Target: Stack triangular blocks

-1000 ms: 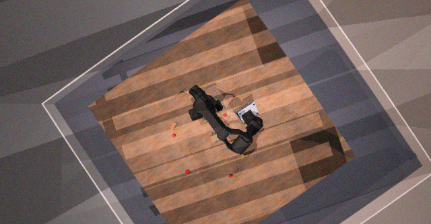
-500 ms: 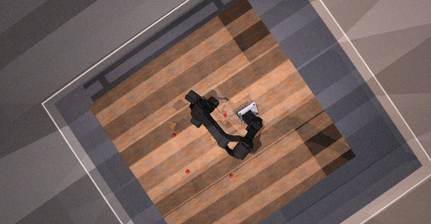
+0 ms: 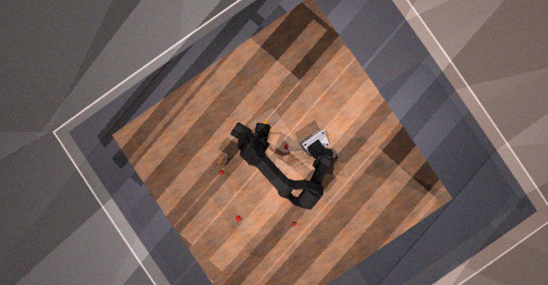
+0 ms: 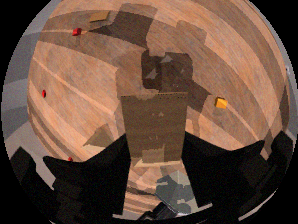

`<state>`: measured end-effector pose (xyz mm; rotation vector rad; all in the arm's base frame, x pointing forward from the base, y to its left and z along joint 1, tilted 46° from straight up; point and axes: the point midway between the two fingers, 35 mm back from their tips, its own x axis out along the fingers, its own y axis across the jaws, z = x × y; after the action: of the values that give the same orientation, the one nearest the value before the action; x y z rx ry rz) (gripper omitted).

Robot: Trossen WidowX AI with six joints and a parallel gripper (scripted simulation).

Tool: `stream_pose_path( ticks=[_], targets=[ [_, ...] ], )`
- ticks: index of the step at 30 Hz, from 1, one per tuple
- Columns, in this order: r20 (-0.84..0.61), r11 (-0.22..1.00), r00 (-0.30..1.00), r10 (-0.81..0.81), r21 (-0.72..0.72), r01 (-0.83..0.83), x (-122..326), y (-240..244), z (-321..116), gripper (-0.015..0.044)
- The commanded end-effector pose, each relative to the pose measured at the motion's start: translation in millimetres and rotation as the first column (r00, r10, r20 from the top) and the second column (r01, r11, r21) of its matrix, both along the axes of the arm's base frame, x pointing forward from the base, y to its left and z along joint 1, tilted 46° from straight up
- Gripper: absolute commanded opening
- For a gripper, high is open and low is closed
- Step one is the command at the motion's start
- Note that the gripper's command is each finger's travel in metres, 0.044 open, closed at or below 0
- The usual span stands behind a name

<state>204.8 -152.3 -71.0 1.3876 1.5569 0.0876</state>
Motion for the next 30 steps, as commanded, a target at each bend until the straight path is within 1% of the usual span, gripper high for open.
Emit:
stream_pose_path(
  ticks=[1, 12, 20, 30],
  targets=[
    [0.069, 0.994, 0.993, 0.093, -0.064, -0.089, 3, -5, 3, 0.0],
    [0.217, 0.92, 0.902, 0.373, -0.213, -0.329, 8, -8, 7, 0.0],
    [0.219, 0.918, 0.9, 0.377, -0.215, -0.333, 8, -7, 10, 0.0],
    [0.219, 0.919, 0.9, 0.377, -0.214, -0.333, 6, 9, 55, 0.0]
  ],
)
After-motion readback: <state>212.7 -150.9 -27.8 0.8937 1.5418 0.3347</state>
